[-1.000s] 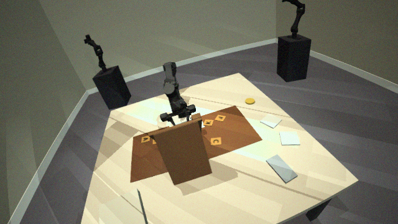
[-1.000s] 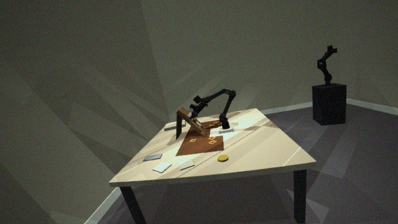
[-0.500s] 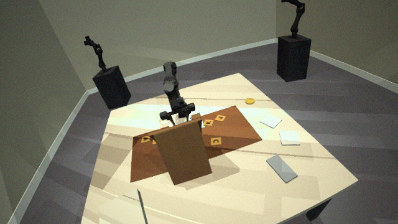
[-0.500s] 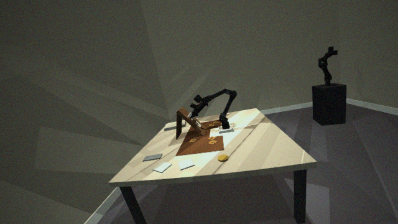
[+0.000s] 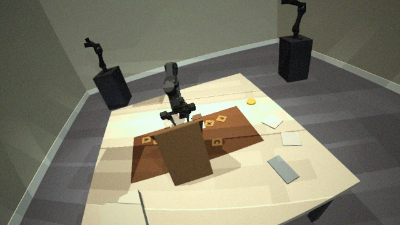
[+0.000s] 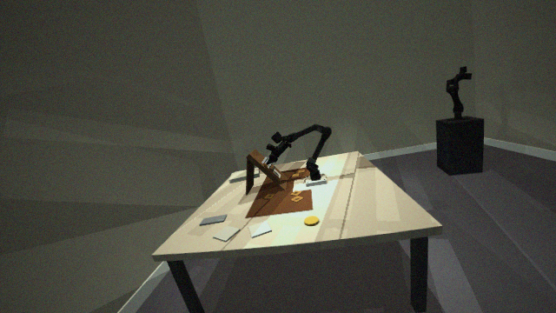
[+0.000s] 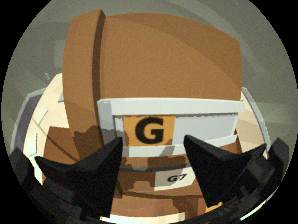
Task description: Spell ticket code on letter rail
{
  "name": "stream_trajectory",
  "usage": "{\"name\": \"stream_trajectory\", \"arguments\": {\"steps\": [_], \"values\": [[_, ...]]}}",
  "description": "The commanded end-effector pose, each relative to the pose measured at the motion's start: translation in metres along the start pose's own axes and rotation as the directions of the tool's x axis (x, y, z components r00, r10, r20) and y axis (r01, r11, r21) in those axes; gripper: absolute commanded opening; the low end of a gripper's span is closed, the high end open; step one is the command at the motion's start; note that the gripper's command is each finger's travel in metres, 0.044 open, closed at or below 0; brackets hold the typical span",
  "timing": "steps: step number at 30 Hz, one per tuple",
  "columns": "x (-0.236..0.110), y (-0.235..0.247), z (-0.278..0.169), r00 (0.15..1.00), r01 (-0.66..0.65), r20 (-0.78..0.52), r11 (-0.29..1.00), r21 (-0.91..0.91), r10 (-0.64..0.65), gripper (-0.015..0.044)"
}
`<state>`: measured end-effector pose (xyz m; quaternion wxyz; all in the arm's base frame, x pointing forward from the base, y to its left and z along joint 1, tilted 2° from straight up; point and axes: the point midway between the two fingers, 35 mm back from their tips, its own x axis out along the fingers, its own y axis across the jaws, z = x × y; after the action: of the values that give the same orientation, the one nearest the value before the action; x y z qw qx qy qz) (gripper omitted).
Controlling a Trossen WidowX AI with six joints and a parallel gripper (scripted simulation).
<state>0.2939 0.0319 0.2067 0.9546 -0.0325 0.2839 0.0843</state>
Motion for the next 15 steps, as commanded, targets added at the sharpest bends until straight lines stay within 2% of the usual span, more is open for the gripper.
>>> {"name": "stream_trajectory", "arguments": {"steps": [1,15], "values": [[-0.0033,0.0003,0.0001,1.000,-0.004,0.005,1.000,-0.005,0.004,0.0295],[-0.0076,-0.0005,-0.0007,1.000,-0.004,0.004,1.000,-0.005,0.004,0.0295]]}}
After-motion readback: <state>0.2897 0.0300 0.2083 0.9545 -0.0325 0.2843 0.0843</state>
